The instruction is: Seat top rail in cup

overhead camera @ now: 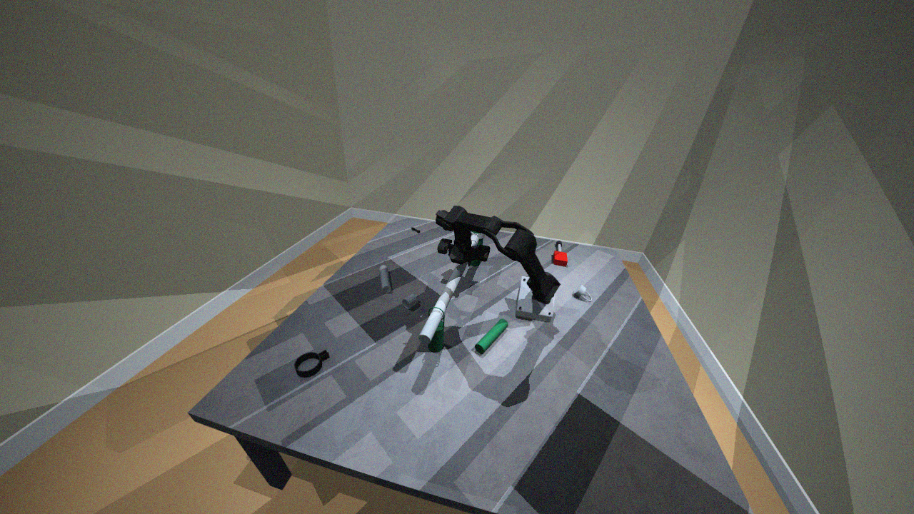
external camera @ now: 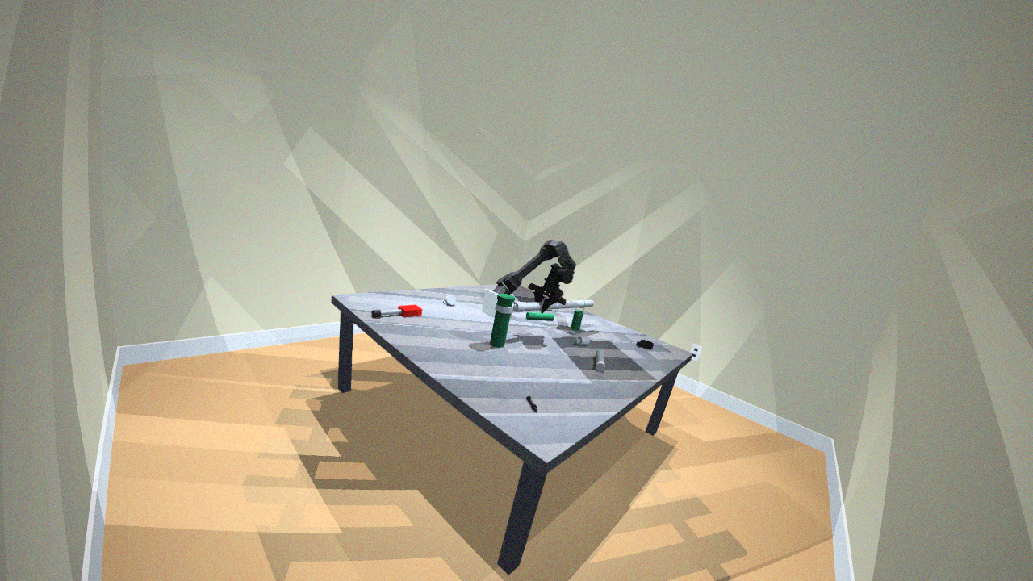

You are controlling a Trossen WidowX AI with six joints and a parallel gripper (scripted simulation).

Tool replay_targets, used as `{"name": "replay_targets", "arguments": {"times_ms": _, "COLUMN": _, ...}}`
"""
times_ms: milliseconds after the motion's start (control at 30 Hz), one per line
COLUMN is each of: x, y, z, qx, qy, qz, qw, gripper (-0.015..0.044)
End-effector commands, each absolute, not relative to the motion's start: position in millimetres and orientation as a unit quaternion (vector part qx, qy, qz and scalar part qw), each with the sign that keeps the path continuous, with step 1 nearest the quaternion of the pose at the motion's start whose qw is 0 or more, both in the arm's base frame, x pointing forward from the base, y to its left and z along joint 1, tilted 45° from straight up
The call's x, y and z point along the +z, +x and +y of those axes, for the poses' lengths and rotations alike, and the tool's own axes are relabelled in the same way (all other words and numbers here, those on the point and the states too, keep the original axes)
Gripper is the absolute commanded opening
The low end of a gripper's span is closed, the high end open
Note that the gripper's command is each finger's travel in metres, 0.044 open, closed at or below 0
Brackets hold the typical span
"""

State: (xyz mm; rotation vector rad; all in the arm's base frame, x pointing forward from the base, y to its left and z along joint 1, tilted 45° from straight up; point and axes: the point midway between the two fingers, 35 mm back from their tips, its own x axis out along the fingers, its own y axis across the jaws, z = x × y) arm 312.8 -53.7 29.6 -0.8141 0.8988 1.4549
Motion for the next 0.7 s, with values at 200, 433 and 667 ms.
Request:
{"name": "replay_targets", "arguments": {"times_ms": 200, "x": 26.0, "y": 314.2, "z": -66.7, "qx": 0.618, "qy": -0.354, "qz": 0.389, "qw": 0.584, "gripper": 0.0}}
{"name": "replay_targets", "arguments": {"times_ms": 433, "x": 23.3, "y": 314.9, "z": -70.1, "qx": 0.618, "qy": -0.354, "qz": 0.39, "qw": 0.584, "gripper": 0.0}}
{"name": "replay_targets", "arguments": {"times_ms": 667, "x": 20.4, "y": 315.1, "z": -73.5, "qx": 0.618, "qy": -0.354, "qz": 0.39, "qw": 0.584, "gripper": 0.0}}
